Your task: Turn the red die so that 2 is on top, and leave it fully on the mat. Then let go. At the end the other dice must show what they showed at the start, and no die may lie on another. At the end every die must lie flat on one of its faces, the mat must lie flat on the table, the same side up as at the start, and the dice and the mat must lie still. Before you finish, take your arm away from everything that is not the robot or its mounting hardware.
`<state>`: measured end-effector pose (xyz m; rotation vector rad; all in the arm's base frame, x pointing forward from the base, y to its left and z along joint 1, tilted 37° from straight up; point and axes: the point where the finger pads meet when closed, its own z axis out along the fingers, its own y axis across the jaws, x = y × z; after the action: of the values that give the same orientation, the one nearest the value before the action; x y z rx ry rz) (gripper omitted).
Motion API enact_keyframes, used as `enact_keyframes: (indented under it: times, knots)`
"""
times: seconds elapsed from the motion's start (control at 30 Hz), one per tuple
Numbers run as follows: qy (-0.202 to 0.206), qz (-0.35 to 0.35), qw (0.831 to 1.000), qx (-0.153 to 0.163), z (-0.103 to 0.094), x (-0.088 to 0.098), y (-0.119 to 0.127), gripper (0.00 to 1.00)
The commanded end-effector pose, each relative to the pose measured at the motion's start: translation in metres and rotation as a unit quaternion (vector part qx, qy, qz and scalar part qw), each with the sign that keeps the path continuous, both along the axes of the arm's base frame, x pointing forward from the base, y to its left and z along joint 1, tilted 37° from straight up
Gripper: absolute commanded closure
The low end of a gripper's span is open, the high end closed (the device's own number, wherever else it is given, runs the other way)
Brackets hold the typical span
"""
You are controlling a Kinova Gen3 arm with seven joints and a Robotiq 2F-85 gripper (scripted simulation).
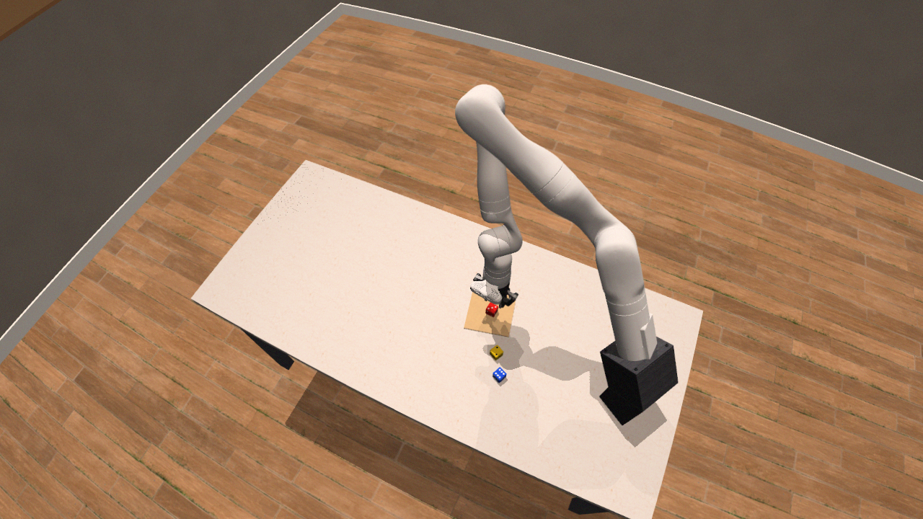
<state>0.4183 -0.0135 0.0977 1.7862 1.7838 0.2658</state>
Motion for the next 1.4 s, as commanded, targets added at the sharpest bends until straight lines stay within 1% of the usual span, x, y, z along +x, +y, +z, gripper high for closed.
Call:
enact_keyframes:
  times: [0.0, 0.47, 0.8, 0.87, 1.1, 1.37]
  knots:
    - [-0.002, 0.004, 1.000, 0.001, 0.0083, -0.0024, 0.0050, 0.54]
    - [-0.003, 0.002, 1.000, -0.002, 0.0091, -0.0022, 0.0054, 0.54]
    - [-0.008, -0.013, 1.000, -0.024, 0.0083, 0.0020, 0.0058, 0.54]
    - [-0.008, -0.013, 1.000, -0.024, 0.0083, 0.0020, 0.0058, 0.54]
    - [-0.011, -0.031, 0.998, -0.051, 0.0078, 0.0038, 0.0063, 0.54]
    - [-0.013, -0.050, 0.995, -0.083, 0.0077, 0.0019, 0.0072, 0.54]
